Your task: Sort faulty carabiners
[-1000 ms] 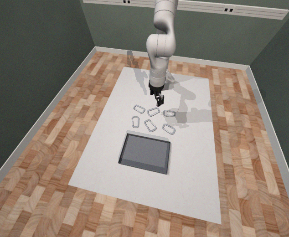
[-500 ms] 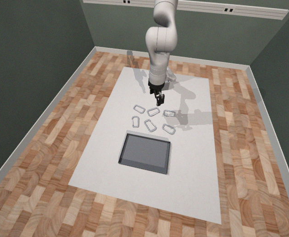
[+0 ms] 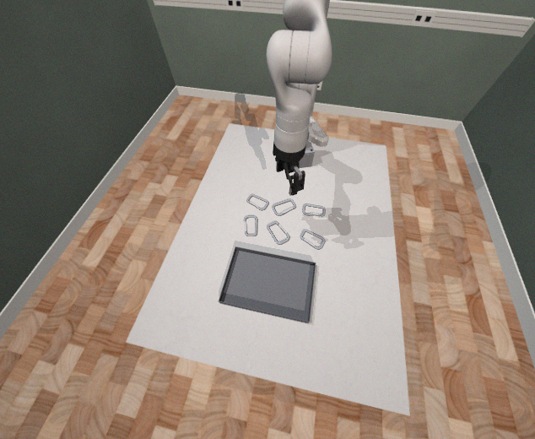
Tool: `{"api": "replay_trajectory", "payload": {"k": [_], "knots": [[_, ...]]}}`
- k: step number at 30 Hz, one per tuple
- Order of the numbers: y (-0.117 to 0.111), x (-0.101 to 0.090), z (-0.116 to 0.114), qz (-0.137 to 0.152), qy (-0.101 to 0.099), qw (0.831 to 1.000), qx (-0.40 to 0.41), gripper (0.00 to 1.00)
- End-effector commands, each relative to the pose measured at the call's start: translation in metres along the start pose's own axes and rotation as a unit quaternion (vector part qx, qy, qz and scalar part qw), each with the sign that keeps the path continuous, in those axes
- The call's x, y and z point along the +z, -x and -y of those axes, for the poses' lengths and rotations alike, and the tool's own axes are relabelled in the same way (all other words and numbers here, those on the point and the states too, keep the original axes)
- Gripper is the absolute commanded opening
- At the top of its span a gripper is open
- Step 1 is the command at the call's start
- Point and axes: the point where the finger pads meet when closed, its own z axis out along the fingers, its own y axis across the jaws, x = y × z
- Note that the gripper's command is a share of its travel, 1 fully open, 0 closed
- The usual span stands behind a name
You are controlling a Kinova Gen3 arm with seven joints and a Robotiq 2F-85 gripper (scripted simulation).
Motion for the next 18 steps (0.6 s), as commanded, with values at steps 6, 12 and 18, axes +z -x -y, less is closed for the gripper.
{"api": "replay_trajectory", "payload": {"k": [6, 12, 18], "knots": [[0.0, -0.0005, -0.0003, 0.004, 0.006, 0.985, 0.173, 1.0], [0.0, -0.0005, -0.0003, 0.004, 0.006, 0.985, 0.173, 1.0], [-0.0001, 0.0004, 0.0004, 0.007, 0.01, 0.96, 0.28, 1.0]]}}
